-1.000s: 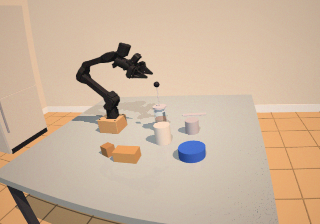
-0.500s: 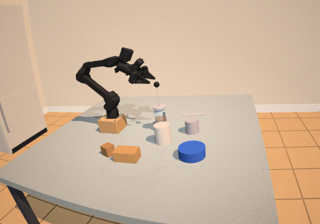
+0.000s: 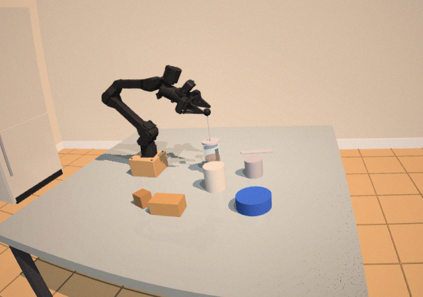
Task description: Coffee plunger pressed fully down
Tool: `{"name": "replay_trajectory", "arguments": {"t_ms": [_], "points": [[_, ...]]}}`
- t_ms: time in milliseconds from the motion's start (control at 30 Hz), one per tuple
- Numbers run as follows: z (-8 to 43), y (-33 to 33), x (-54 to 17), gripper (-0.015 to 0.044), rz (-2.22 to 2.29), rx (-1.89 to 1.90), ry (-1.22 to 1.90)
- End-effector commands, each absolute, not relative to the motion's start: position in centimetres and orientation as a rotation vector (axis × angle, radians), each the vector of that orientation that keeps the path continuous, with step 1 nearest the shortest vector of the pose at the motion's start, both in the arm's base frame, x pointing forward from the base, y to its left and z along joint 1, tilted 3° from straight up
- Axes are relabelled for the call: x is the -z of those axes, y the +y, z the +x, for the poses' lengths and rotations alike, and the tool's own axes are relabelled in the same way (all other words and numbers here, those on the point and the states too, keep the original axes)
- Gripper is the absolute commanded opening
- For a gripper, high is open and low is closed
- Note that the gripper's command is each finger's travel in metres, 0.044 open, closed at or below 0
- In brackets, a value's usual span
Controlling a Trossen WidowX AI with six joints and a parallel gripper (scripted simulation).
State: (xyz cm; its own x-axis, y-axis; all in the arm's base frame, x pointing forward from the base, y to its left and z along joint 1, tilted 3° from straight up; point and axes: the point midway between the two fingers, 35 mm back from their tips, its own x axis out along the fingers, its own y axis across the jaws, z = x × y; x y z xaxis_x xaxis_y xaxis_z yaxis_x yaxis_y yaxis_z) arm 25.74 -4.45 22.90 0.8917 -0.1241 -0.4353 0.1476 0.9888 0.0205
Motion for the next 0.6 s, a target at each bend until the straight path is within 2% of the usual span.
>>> {"name": "replay_trajectory", "arguments": {"t_ms": [0, 67, 433, 567], "points": [[26.18, -4.58, -22.3, 0.044, 0.056, 0.147, 0.455], [26.27, -4.59, -22.25, 0.044, 0.056, 0.147, 0.455], [26.27, -4.59, -22.25, 0.0151, 0.056, 0.147, 0.455], [26.27, -4.59, -22.25, 0.0125, 0.056, 0.147, 0.455]]}}
